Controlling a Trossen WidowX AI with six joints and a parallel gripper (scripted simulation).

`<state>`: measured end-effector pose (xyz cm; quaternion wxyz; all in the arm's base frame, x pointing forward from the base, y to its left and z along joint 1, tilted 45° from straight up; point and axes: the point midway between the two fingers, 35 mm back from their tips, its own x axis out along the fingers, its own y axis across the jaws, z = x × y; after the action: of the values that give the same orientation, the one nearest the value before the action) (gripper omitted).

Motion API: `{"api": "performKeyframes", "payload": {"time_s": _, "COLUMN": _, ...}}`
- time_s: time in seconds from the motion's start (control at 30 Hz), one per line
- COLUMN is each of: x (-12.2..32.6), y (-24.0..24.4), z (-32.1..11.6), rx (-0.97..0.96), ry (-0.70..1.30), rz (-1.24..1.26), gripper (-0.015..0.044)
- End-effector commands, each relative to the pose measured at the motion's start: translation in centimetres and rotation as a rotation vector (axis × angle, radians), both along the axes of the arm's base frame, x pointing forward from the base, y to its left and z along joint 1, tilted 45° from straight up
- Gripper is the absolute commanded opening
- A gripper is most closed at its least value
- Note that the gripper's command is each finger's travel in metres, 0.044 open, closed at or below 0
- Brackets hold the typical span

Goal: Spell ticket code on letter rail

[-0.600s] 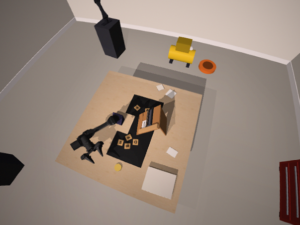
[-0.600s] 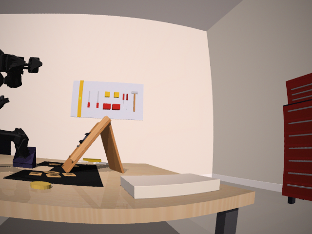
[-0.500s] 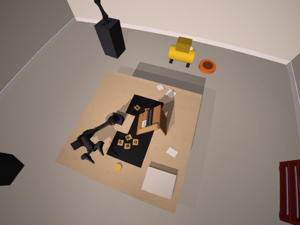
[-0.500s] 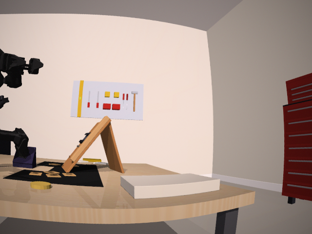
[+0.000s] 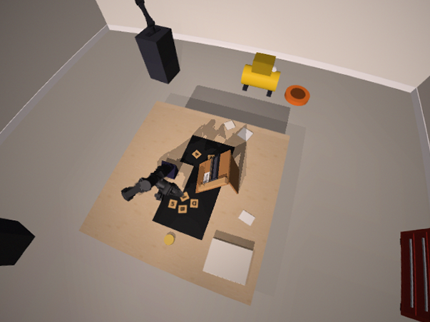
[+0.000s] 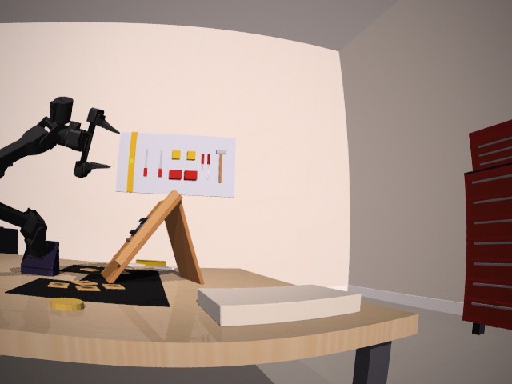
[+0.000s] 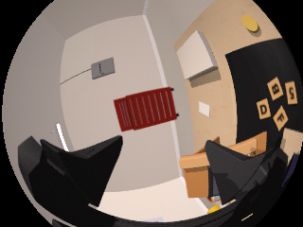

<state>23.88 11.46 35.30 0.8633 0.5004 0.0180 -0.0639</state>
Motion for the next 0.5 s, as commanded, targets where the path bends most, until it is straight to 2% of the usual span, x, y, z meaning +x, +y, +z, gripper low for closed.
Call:
{"api": "performKeyframes", "payload": {"time_s": 0.0, "x": 0.4, "y": 1.6, "z": -5.2, "rx": -0.348, "ry": 0.128, "rz": 0.069, "gripper": 0.0440}}
{"api": "performKeyframes", "payload": {"time_s": 0.2, "x": -0.4, "y": 2.4, "z": -15.8, "rx": -1.047, "ry": 0.375, "rz": 0.262, "gripper": 0.0440}}
{"api": "performKeyframes", "payload": {"time_s": 0.37, "x": -2.6, "y": 0.7, "z": -23.9, "rx": -1.621, "ry": 0.572, "rz": 0.491, "gripper": 0.0440}}
{"api": "performKeyframes", "payload": {"time_s": 0.47, "x": -3.4, "y": -0.3, "z": -26.0, "rx": -1.785, "ry": 0.628, "rz": 0.572, "gripper": 0.0440}}
